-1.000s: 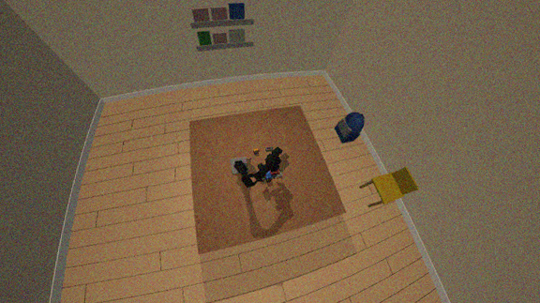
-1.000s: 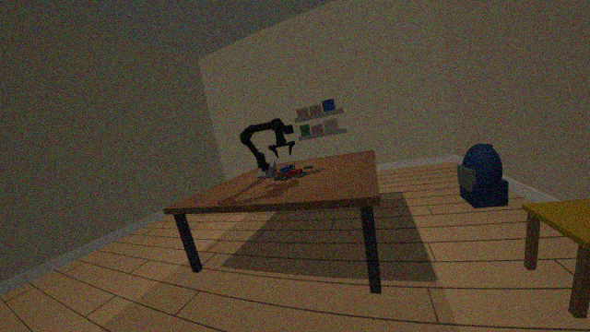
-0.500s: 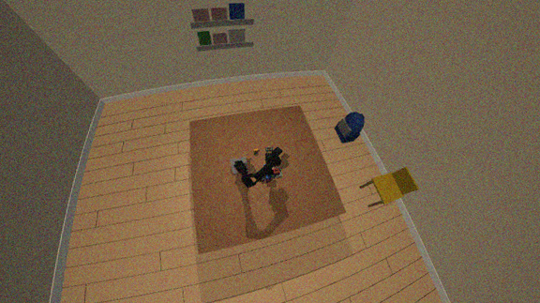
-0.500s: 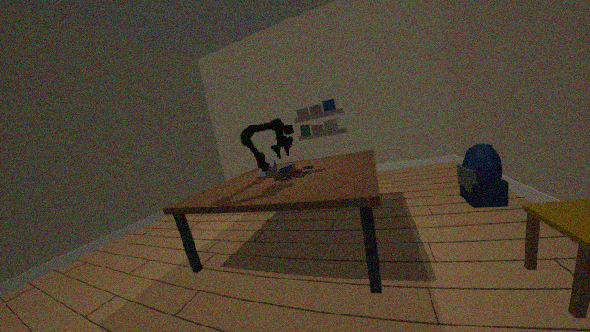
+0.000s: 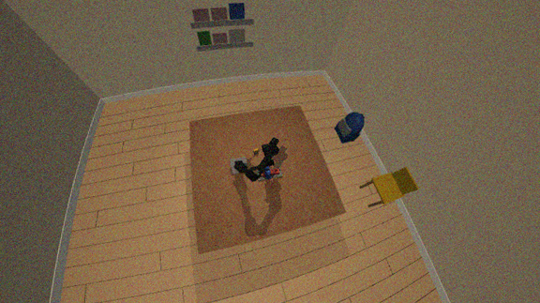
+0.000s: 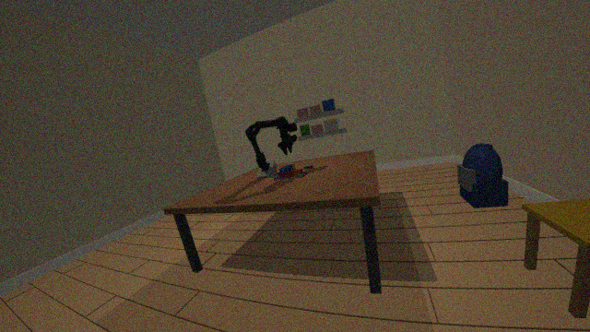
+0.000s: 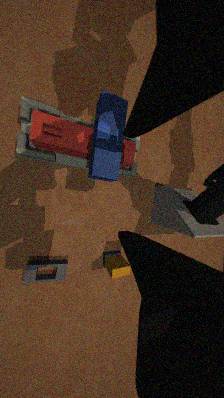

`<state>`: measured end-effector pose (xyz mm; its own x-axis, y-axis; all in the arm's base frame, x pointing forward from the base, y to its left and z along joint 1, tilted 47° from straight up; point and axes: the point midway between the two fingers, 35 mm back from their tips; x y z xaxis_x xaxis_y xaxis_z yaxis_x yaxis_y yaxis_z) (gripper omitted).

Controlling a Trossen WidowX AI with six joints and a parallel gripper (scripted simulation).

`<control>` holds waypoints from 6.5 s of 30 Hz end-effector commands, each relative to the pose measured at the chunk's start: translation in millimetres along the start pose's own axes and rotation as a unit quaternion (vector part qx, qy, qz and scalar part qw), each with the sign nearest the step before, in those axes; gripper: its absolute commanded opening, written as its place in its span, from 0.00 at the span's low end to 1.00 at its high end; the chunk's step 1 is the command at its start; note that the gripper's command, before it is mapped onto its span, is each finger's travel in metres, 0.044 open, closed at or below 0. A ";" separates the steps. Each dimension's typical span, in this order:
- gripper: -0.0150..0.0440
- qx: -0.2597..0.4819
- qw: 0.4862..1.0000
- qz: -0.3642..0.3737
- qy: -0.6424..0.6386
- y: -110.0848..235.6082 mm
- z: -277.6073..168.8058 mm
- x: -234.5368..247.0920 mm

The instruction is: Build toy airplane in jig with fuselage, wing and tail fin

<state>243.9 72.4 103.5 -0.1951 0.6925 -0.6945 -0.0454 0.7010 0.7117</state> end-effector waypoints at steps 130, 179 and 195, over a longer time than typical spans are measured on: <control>0.25 0.003 1.000 -0.002 0.001 -27.6 -29.9 171.8; 0.25 -0.002 1.000 0.023 -0.011 -15.4 30.6 86.4; 0.25 -0.006 1.000 0.021 -0.015 -22.9 49.1 43.8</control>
<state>278.8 98.1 45.4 -0.1703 0.7261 -0.6662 -0.0358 0.6711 0.7405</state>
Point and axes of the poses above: the point midway between the two fingers, 35 mm back from their tips, its own y axis back along the fingers, its own x axis across the jaws, z = x × y, and after that the axes turned 8 degrees about y, right-handed
